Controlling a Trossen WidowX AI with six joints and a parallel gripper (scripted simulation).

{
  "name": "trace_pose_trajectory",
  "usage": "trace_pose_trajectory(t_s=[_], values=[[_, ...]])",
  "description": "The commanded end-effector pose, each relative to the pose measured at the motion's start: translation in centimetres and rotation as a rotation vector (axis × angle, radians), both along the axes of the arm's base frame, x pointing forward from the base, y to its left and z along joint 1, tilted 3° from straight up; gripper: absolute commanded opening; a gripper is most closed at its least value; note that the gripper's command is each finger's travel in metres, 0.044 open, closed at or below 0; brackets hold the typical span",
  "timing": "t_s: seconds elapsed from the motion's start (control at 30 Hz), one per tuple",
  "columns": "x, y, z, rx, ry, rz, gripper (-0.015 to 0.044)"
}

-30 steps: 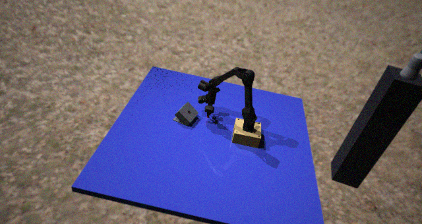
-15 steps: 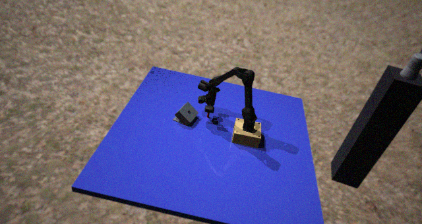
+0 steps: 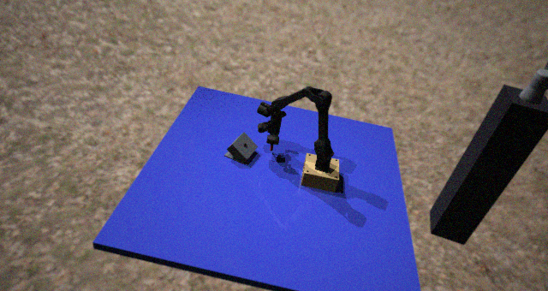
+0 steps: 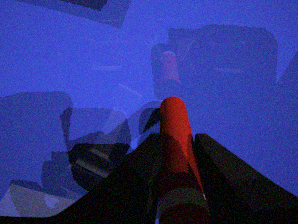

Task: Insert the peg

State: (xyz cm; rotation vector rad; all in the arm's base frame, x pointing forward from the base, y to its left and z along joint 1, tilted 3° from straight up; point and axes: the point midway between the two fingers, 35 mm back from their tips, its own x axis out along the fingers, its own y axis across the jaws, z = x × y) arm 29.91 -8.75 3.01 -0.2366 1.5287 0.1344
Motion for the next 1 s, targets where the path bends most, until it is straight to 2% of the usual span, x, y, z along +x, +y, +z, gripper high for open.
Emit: trace_pose_trajectory(t_s=[0.0,0.27,0.97], values=[[0.3,0.0,2.8,-0.004,-0.022,-0.001,0.0],[-0.2,0.3,6.4,-0.002,-0.019,0.001,0.0],[0.6,2.1,7.1,-0.054,-0.106,0.144,0.0]])
